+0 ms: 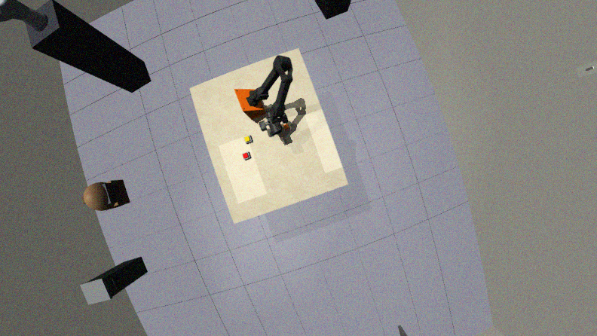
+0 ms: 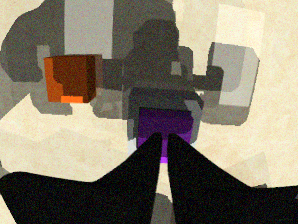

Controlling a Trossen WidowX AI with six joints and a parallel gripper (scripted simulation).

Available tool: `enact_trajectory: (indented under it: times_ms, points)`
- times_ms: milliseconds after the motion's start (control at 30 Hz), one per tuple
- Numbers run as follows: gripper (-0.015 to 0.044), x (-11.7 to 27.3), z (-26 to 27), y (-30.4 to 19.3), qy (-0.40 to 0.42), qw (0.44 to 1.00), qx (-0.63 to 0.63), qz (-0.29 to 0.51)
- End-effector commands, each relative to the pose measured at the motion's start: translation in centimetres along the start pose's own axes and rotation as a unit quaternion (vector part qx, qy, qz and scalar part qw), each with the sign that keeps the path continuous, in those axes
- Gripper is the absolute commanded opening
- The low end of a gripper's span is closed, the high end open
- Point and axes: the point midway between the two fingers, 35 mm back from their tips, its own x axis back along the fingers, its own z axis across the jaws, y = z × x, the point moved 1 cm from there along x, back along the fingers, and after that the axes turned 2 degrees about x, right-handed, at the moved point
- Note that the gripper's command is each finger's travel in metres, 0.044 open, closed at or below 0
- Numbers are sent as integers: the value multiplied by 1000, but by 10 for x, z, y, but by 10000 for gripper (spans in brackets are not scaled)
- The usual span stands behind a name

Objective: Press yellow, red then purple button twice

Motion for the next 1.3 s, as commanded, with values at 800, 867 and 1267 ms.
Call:
enact_trajectory:
  times_ms: [800,867,1267]
  points:
    - [20,-11,0,-2,0,1000,-2,2]
    - [20,4,-1,-2,0,1000,-4,3]
    - [178,45,38,34,0,1000,-5,4]
